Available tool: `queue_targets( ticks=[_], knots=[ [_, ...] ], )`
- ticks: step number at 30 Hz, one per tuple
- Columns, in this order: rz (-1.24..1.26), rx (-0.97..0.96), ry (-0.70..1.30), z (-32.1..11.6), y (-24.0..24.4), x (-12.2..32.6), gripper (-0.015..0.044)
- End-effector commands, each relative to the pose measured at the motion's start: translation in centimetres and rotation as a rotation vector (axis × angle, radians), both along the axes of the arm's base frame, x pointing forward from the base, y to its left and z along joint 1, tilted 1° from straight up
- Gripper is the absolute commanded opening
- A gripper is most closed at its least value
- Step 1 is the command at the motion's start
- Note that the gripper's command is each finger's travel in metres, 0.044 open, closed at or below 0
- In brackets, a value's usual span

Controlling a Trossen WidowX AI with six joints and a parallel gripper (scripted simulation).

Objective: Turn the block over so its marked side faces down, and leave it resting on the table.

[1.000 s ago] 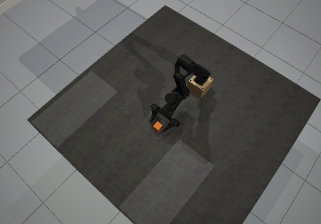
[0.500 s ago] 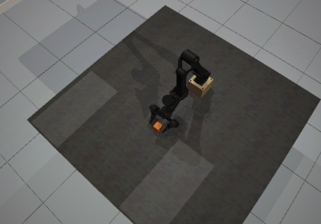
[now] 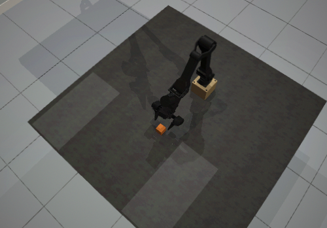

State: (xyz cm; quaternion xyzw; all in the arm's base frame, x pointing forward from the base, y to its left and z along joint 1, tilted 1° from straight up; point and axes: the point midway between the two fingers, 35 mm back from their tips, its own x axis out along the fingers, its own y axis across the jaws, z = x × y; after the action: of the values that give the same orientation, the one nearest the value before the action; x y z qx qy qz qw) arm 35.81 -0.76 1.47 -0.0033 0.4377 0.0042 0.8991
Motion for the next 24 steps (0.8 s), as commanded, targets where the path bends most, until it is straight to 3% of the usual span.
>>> queue_targets(
  ticks=[1,8,24],
  knots=[
    [0.002,-0.012,0.078,1.7,-0.1,-1.4,0.044],
    [0.002,-0.012,0.099,1.7,-0.1,-1.1,0.044],
    [-0.003,-0.017,0.619,4.0,-0.1,2.6,0.044]
  ],
)
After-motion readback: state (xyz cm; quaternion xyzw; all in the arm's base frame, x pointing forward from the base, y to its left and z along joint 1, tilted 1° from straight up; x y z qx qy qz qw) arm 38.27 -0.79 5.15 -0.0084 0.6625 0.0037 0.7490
